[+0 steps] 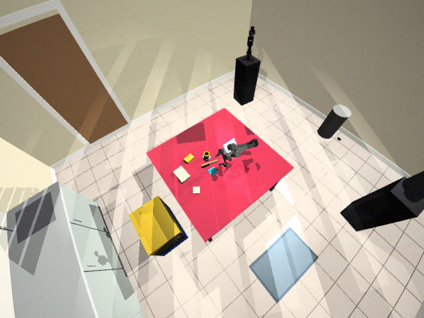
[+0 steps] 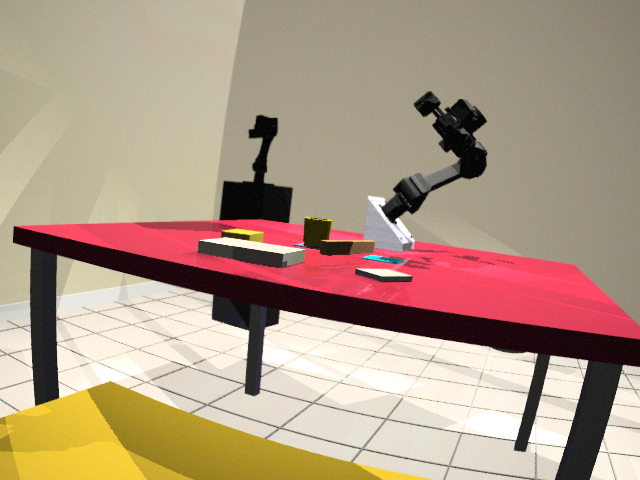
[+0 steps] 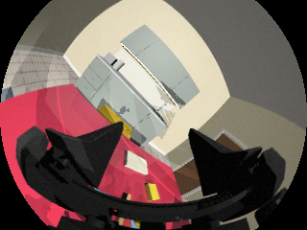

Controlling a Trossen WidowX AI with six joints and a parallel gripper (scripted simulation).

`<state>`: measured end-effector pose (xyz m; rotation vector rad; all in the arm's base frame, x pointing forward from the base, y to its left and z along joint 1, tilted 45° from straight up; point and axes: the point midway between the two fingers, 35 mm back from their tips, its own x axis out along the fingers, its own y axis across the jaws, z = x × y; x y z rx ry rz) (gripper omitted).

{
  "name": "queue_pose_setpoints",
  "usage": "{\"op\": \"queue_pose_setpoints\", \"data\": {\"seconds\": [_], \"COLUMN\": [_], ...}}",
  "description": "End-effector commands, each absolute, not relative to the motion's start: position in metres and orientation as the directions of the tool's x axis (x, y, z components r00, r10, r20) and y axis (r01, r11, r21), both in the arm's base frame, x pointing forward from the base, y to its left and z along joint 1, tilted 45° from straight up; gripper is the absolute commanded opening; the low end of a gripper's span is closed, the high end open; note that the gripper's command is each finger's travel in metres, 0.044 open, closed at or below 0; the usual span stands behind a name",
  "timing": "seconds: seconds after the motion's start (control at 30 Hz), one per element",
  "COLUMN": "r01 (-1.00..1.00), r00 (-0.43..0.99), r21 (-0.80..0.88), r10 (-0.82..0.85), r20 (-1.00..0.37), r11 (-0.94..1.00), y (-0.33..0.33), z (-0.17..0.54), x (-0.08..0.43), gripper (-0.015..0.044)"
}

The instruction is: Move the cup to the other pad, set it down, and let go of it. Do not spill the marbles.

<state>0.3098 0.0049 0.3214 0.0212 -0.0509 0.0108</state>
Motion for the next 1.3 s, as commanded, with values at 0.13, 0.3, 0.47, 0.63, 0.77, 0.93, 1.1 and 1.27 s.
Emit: {"op": "queue_pose_setpoints", "data": {"seconds": [0.13,0.3,0.47,0.63,0.77,0.93,1.1,1.27], "r01": [-0.052,-0.264,-0.537,-0.76,-0.867,-0.918,-0.923,-0.923], "r00": [0.979,0.84,0.616,0.353,0.152,-0.044,-0.106,-0.106], "r21": [-0.184,-0.339,-0.306,-0.121,0.068,0.267,0.329,0.329], "r10": [0.013,0.043,0.118,0.249,0.392,0.591,0.687,0.687], "r20": [-0.206,-0.541,-0.779,-0.902,-0.907,-0.805,-0.719,-0.719], "r11": [0.982,0.903,0.786,0.638,0.494,0.295,0.202,0.202], "y": [-0.008,-0.03,-0.047,-0.058,-0.059,-0.056,-0.048,-0.048], "z": [0.265,0.181,0.106,0.042,0.003,-0.032,-0.039,-0.039], "x": [0.34,0.358,0.353,0.331,0.306,0.273,0.261,0.261], "gripper": [0.0269,0.0166,0.0166,0.0166,0.0166,0.0166,0.0166,0.0166]}}
